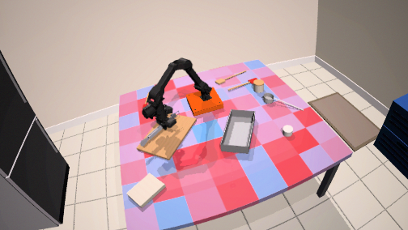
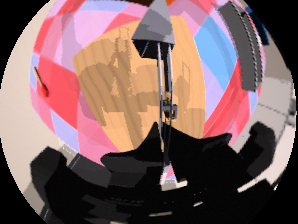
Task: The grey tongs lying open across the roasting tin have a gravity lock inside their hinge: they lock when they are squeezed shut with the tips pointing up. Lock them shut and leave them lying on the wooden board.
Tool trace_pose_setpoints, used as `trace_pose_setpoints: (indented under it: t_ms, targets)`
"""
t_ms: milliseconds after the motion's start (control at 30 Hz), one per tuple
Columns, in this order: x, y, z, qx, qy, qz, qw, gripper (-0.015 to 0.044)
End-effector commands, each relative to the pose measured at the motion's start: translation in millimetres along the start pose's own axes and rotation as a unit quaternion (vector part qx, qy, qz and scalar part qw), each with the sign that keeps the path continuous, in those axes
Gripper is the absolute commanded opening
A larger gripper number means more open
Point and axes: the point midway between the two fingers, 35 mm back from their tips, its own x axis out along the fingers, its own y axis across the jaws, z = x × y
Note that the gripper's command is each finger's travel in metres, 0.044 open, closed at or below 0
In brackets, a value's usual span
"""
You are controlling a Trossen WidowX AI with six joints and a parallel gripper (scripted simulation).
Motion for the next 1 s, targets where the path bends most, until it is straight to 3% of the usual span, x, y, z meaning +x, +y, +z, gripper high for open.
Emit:
trace_pose_setpoints:
  t_ms: [0, 500, 700, 967]
  targets:
    - [-0.2, 0.0, 0.0, 0.000, 0.000, 0.000, 1.000, 0.0034]
    - [-0.2, 0.0, 0.0, 0.000, 0.000, 0.000, 1.000, 0.0428]
    - [-6.1, 2.6, 4.6, 0.000, 0.000, 0.000, 1.000, 0.0440]
    - [-73.6, 28.4, 76.3, 0.001, -0.003, 0.003, 1.000, 0.0440]
